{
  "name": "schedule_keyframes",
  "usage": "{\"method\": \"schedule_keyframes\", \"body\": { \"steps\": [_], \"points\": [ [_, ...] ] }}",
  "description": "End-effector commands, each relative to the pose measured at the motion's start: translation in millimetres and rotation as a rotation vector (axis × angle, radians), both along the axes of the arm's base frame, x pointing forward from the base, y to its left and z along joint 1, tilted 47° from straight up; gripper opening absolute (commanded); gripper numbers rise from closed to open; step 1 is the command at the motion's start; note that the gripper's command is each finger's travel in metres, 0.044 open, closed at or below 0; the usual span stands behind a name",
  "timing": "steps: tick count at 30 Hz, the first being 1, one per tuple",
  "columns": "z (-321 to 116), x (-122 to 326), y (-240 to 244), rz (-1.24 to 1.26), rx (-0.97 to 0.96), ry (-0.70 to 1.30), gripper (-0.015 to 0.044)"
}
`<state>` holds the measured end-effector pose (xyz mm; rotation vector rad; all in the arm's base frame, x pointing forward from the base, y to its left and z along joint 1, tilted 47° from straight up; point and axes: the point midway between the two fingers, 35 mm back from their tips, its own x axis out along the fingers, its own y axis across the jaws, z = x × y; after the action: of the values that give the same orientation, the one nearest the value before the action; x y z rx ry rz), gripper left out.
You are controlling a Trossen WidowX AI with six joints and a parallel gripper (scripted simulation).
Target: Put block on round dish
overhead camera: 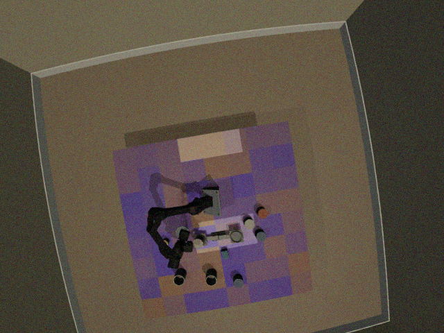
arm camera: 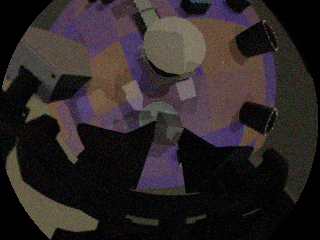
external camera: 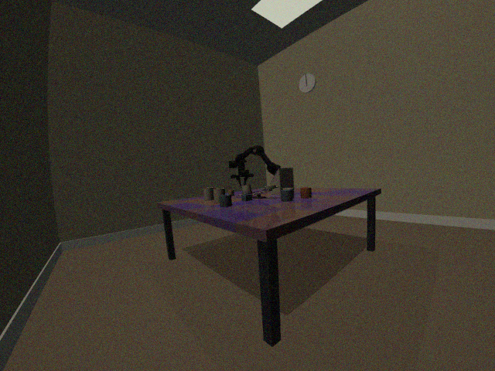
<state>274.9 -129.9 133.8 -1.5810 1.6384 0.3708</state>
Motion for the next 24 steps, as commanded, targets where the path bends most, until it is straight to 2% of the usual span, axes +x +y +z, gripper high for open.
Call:
{"method": "schedule_keyframes", "body": {
  "steps": [1, 7, 24],
  "points": [
    [5.0, -11.1, -12.6, -0.003, -0.026, 0.014, 0.0000],
    [7.4, -17.9, -22.4, -0.007, -0.042, 0.022, 0.0000],
    [-20.9, -14.3, -52.9, -0.007, -0.045, 0.022, 0.0000]
  ]
}}
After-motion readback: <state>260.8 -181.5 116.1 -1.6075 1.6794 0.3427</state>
